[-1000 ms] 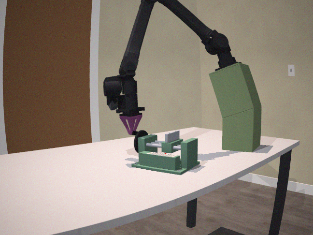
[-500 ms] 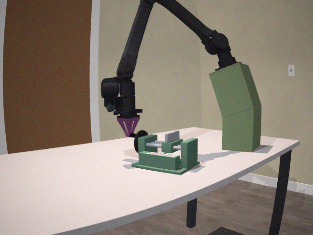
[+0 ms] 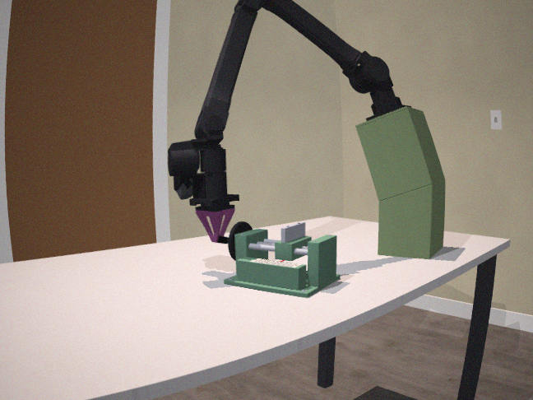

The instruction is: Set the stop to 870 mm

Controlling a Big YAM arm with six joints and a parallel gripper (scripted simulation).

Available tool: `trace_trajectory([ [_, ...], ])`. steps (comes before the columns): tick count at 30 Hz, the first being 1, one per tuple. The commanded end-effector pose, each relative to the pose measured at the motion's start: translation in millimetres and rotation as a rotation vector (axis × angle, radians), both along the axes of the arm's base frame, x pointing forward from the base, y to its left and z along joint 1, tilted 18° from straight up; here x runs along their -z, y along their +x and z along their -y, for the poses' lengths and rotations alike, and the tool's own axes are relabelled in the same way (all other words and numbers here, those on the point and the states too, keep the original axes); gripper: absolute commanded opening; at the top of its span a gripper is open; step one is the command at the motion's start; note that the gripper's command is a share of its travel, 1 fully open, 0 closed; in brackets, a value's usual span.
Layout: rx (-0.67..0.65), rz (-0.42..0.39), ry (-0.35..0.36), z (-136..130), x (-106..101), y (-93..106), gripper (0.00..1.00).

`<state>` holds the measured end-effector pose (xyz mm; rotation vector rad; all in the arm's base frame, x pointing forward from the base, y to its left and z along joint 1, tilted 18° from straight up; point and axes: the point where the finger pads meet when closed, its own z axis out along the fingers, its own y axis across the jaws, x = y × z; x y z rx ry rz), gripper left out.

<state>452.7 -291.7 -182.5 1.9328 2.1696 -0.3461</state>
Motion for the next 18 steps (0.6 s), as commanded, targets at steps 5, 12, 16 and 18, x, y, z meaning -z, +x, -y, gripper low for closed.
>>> trace_trajectory([
  [5,-0.028,0.047,-0.015,5,8,25.3,0.06],
  [12,-0.016,0.046,-0.014,15,19,17.0,0.06],
  [16,-0.023,0.048,-0.014,8,20,21.0,0.06],
  [18,-0.021,0.046,-0.014,11,20,18.6,0.06],
])
